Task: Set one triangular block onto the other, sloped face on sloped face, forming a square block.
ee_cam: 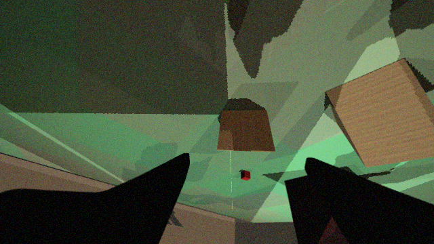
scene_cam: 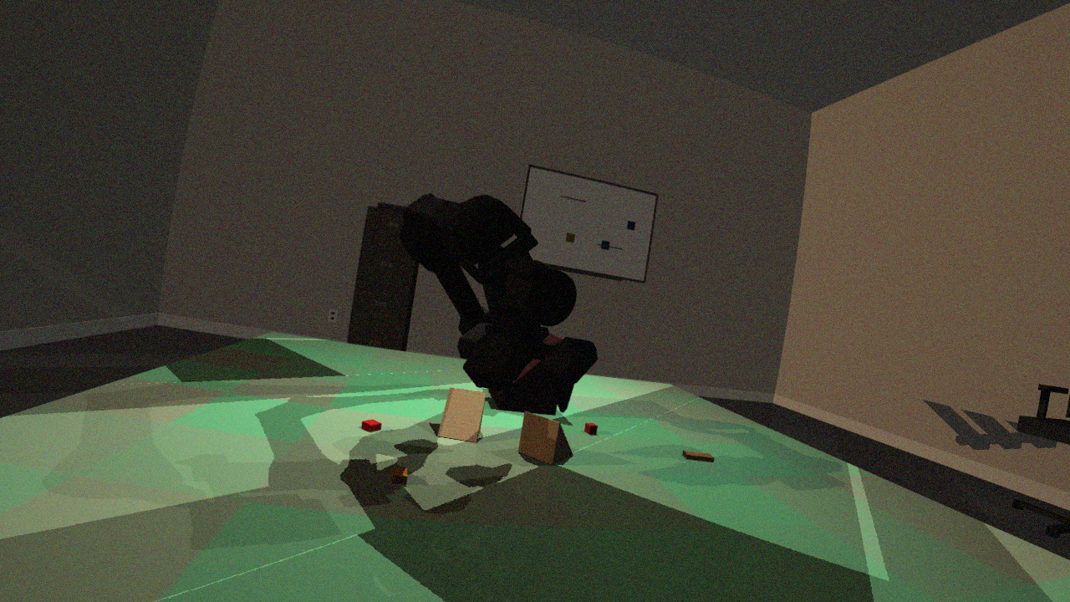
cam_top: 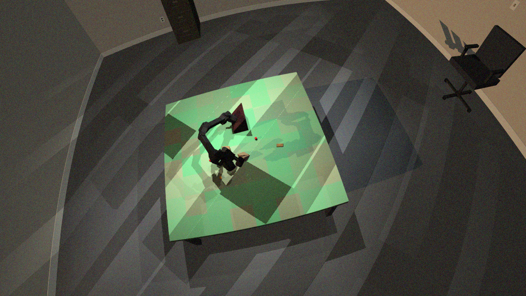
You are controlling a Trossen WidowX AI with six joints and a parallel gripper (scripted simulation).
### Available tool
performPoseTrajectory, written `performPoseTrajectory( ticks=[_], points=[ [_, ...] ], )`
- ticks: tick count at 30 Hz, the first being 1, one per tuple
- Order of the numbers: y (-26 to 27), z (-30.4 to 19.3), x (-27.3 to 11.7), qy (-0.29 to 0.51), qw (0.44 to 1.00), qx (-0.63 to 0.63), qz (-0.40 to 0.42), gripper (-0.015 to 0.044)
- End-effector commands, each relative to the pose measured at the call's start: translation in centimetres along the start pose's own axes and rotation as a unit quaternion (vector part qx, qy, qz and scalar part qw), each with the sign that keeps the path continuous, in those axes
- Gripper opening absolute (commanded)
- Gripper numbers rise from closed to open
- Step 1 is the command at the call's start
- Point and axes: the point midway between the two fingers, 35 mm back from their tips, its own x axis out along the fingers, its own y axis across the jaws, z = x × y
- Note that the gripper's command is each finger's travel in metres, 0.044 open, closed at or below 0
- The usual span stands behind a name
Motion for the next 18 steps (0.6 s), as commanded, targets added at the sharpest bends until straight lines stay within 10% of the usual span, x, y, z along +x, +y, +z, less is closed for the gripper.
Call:
performPoseTrajectory(
  ticks=[1, 18],
  points=[
    [0.0, 0.0, 0.8, 0.004, 1.0, -0.002, -0.003, 0.044],
    [0.1, 0.1, 3.6, 0.007, 1.0, -0.007, -0.013, 0.044]
  ],
)
